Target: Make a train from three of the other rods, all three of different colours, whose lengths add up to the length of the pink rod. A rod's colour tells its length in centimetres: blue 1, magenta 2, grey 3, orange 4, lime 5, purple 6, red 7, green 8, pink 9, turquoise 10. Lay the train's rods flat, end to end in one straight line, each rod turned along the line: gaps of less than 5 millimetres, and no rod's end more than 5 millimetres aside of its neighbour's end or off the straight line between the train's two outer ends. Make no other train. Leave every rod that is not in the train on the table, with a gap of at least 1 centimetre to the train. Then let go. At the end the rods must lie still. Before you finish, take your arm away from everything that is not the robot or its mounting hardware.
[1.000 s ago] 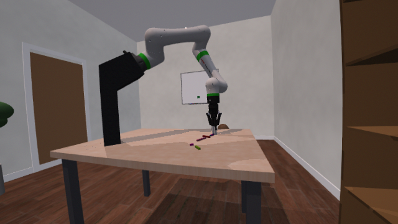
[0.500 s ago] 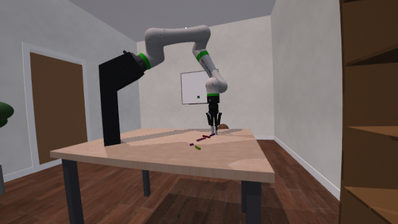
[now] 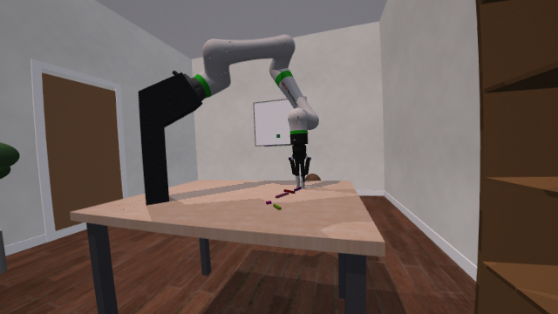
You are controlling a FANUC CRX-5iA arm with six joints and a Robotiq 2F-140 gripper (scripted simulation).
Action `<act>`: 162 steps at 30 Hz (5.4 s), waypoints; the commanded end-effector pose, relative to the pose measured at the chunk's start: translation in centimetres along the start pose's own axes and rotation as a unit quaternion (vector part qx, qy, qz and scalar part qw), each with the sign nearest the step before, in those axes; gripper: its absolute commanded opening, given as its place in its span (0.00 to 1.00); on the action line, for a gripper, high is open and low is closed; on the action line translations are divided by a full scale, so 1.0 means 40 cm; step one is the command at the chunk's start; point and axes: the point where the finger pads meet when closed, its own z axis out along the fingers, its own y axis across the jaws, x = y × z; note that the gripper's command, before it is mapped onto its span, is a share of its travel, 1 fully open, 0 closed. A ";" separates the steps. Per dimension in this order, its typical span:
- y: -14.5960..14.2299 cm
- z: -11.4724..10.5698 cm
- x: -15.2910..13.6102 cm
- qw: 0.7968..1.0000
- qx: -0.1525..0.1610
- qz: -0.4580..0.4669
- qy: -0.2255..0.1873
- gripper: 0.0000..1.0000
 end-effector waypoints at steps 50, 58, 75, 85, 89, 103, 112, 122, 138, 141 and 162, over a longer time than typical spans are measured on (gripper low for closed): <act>0.000 -0.220 0.000 1.000 0.000 0.000 0.000 1.00; 0.000 -0.255 0.000 1.000 0.000 0.000 0.000 1.00; 0.000 -0.398 0.000 1.000 0.000 0.000 0.000 1.00; 0.000 -0.405 0.000 1.000 0.000 0.000 0.000 1.00; 0.000 -0.405 0.000 1.000 0.000 0.000 0.000 1.00; 0.000 -0.405 0.000 1.000 0.000 0.000 0.000 1.00; 0.000 -0.405 0.000 1.000 0.000 0.000 0.000 1.00; 0.000 -0.405 0.000 1.000 0.000 0.000 0.000 1.00; 0.000 -0.405 0.000 1.000 0.000 0.000 0.000 1.00; 0.000 -0.405 0.000 1.000 0.000 0.000 0.000 1.00; 0.000 -0.405 0.000 1.000 0.000 0.000 0.000 1.00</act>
